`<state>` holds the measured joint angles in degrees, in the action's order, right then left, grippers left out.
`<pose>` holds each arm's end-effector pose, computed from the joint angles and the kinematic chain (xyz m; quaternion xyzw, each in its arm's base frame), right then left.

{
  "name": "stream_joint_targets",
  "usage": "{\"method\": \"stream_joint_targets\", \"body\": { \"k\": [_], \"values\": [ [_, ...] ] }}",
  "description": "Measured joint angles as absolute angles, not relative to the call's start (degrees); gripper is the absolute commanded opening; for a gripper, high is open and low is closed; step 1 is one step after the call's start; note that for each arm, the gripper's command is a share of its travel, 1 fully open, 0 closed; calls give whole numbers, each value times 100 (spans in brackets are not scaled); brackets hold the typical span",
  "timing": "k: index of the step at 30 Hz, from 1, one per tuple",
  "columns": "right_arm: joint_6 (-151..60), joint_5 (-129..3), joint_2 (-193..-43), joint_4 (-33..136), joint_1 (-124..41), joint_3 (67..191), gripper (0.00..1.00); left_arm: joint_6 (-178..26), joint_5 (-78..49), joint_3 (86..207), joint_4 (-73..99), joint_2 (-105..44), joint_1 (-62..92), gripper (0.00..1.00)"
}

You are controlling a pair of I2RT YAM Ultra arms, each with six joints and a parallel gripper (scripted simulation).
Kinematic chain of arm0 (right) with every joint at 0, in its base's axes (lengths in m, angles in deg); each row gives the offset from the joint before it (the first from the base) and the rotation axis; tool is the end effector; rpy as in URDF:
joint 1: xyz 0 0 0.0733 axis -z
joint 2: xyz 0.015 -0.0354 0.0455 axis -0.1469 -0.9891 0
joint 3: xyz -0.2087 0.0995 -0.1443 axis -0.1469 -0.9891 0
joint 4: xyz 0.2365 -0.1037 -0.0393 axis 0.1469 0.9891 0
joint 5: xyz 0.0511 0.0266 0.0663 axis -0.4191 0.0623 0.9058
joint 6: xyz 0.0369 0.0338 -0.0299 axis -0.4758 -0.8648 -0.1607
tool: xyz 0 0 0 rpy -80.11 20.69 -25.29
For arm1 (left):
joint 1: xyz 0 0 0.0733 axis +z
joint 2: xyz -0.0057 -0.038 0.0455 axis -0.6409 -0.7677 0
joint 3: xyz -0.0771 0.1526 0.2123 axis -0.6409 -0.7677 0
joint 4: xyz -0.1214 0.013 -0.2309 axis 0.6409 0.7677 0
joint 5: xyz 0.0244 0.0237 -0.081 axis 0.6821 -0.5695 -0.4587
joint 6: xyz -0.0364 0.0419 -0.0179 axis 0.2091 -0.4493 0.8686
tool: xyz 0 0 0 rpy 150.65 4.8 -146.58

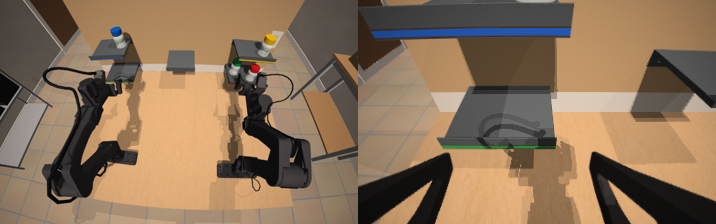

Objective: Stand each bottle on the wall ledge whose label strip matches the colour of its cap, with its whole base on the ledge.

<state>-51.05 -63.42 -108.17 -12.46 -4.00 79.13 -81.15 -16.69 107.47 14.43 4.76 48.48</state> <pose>0.2612 -0.0162 0.2349 0.0279 0.6524 0.0309 0.7568 0.2018 0.0282 0.2731 -0.0127 0.8163 0.0296 0.5768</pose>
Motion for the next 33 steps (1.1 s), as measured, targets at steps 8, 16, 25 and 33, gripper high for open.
{"method": "stream_joint_targets", "body": {
  "k": [8, 16, 25, 33],
  "values": [
    [-5105, -6342, -10817, -1257, -400, 7913, 100, -8088, -1595, 10744, 1349, 476, 4844, 100],
    [-5105, -6344, -10817, -1281, -400, 7913, 89, -8071, -1562, 10744, 1336, 476, 4844, 100],
    [-5002, -6390, -11400, -1685, -409, 8127, 81, -8025, -1422, 11155, 1618, 162, 4201, 100],
    [-4801, -6457, -13398, -2255, -476, 9085, 81, -7990, -1284, 13013, 1961, -1515, 1939, 100]
  ]
}}
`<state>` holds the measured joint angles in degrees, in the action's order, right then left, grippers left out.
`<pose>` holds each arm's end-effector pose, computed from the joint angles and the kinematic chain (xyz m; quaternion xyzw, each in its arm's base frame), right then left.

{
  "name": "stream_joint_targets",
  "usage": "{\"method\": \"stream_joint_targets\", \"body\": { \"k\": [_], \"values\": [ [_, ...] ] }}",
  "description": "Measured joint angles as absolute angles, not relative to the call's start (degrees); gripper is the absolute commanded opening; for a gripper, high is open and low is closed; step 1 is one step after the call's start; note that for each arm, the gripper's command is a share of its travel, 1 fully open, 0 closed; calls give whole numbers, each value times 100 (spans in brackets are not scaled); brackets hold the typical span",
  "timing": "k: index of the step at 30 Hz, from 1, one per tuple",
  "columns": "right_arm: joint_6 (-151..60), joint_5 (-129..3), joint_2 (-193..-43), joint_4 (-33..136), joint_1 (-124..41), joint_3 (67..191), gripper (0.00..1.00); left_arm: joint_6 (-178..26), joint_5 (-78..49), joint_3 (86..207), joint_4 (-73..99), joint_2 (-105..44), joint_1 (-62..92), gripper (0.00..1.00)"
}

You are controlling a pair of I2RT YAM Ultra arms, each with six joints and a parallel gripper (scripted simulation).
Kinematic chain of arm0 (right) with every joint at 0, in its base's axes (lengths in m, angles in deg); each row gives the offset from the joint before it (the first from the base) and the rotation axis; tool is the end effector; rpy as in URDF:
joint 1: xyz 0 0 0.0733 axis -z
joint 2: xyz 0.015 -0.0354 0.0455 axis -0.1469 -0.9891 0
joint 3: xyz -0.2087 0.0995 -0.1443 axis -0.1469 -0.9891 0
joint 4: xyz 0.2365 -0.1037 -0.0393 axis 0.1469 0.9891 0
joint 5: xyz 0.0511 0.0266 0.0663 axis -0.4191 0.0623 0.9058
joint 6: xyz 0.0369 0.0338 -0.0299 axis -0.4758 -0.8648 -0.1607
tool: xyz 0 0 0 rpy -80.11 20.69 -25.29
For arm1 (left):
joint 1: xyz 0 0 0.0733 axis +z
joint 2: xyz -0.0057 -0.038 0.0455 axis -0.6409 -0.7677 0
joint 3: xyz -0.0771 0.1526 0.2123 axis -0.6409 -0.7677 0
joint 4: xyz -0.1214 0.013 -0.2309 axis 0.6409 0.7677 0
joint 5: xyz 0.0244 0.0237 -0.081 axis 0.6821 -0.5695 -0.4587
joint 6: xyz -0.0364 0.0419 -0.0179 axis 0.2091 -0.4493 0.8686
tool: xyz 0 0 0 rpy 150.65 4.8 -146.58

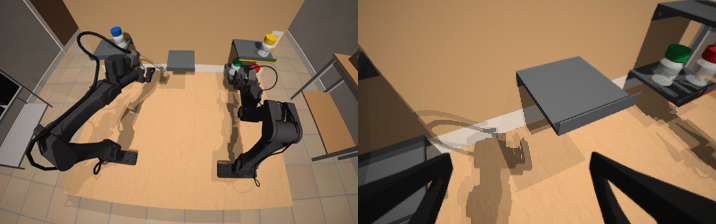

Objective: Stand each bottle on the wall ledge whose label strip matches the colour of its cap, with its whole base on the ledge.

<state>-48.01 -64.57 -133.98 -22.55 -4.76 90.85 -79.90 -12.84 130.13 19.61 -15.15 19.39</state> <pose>0.3361 -0.0184 0.1877 0.0159 0.6787 0.0103 0.7342 0.2627 -0.0976 0.3281 0.1675 0.8116 -0.0926 0.5519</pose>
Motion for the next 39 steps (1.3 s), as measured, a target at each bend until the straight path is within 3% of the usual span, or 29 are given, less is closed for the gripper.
{"method": "stream_joint_targets", "body": {
  "k": [17, 39],
  "values": [
    [-4578, -6527, -15573, -2905, -538, 10169, 81, -7907, -1044, 16217, 2715, -4588, -1049, 100],
    [-4574, -6551, -15590, -2752, -553, 10582, 81, -7900, -987, 16585, 2938, -4809, -1187, 100]
  ]
}}
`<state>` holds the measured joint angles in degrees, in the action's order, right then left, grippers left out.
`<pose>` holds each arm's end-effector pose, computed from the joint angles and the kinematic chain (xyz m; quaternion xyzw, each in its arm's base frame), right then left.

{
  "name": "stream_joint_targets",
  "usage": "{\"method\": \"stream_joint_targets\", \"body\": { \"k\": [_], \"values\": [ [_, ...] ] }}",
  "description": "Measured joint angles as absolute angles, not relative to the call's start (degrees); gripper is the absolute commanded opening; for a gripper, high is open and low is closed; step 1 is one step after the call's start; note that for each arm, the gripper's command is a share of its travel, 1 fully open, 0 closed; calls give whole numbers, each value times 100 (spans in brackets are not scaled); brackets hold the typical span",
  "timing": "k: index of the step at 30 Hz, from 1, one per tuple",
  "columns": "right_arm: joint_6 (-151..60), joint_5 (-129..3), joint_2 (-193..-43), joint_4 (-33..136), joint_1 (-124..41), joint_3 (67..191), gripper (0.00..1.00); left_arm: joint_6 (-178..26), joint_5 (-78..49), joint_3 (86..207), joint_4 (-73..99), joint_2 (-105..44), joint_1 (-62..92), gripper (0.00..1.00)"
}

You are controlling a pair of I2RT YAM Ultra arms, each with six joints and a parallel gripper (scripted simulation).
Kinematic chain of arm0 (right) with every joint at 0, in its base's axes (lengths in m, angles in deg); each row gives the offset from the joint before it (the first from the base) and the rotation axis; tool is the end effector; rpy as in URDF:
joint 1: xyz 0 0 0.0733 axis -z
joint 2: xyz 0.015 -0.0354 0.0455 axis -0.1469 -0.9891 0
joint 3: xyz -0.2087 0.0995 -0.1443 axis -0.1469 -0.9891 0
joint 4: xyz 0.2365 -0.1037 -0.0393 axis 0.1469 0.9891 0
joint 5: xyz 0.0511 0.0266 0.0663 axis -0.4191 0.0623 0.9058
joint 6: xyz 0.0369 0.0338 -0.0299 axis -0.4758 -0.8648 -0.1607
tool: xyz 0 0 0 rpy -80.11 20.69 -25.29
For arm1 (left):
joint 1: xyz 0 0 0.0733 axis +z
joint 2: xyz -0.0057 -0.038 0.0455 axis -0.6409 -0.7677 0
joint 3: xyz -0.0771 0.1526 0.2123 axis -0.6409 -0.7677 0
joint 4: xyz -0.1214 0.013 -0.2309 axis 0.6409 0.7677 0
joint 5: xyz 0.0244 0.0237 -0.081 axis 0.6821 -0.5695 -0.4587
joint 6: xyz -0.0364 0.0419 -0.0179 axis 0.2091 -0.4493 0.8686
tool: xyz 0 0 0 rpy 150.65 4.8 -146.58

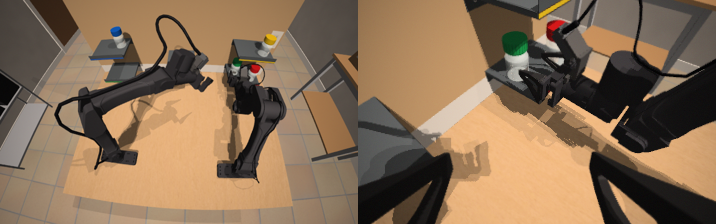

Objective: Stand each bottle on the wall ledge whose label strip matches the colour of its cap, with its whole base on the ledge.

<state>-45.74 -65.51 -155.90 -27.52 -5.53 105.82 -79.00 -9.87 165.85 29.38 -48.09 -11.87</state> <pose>0.4044 -0.0180 0.1292 0.0044 0.6914 -0.0044 0.7224 0.2640 -0.3304 0.3407 0.3766 0.7745 -0.1999 0.4673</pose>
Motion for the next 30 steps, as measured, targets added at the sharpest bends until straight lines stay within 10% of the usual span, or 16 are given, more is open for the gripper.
{"method": "stream_joint_targets", "body": {
  "k": [30],
  "values": [
    [-4574, -6569, -16065, -2181, -566, 11583, 81, -7900, -987, 16585, 2943, -4809, -1187, 100]
  ]
}}
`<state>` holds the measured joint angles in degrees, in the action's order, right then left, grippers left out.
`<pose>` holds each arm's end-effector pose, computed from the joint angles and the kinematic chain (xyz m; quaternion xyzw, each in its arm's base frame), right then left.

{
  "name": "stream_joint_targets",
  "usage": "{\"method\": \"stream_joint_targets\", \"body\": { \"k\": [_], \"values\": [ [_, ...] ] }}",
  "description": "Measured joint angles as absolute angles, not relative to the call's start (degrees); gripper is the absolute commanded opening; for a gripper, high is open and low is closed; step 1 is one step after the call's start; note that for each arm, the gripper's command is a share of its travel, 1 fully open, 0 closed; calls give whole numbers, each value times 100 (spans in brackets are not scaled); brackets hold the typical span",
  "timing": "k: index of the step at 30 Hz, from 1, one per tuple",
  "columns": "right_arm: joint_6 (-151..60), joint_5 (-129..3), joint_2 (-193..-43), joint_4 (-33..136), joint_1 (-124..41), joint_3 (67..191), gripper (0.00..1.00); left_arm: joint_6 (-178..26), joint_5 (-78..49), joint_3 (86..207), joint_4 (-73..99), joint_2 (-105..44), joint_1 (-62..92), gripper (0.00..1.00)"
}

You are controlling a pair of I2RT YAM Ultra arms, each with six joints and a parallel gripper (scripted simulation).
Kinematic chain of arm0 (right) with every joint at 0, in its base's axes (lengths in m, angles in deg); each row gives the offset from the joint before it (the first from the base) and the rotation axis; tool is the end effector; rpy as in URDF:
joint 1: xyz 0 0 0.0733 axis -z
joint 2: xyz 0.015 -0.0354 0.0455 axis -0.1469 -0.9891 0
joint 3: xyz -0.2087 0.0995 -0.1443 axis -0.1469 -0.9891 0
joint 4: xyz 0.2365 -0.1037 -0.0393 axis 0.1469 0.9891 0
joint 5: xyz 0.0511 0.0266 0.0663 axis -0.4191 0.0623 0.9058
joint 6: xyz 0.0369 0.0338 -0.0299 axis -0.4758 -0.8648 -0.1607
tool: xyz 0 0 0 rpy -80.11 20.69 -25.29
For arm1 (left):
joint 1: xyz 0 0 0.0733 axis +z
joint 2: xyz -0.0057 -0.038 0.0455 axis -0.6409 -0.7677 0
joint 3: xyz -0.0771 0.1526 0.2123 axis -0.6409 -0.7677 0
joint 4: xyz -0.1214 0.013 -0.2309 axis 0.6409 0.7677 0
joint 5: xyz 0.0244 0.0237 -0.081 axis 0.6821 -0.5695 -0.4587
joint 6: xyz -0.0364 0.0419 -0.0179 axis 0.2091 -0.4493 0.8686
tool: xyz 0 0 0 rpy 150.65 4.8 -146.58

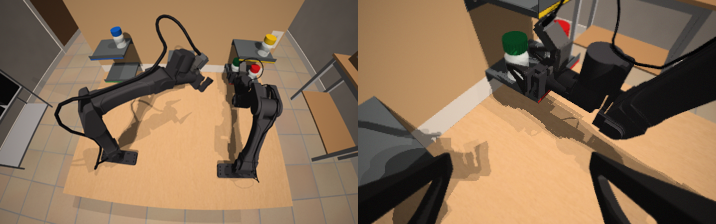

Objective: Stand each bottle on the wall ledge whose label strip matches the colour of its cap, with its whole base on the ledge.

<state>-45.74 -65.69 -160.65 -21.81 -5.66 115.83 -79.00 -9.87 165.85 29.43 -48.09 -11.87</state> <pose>0.4417 -0.0191 0.1286 0.0049 0.6942 -0.0045 0.7197 0.2640 -0.3304 0.3406 0.3767 0.7747 -0.1998 0.4670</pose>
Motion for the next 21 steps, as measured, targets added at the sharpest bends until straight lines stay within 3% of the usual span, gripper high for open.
{"method": "stream_joint_targets", "body": {
  "k": [4, 5, 14, 21],
  "values": [
    [-4574, -6569, -16067, -2161, -566, 11583, 81, -7900, -987, 16585, 2943, -4809, -1187, 100],
    [-4574, -6569, -16067, -2161, -566, 11583, 72, -7900, -987, 16585, 2943, -4809, -1187, 100],
    [-4574, -6571, -16067, -2161, -566, 11583, 60, -7900, -987, 16585, 2943, -4809, -1187, 100],
    [-4574, -6564, -16067, -2161, -566, 11583, 55, -7900, -987, 16585, 2943, -4809, -1187, 100]
  ]
}}
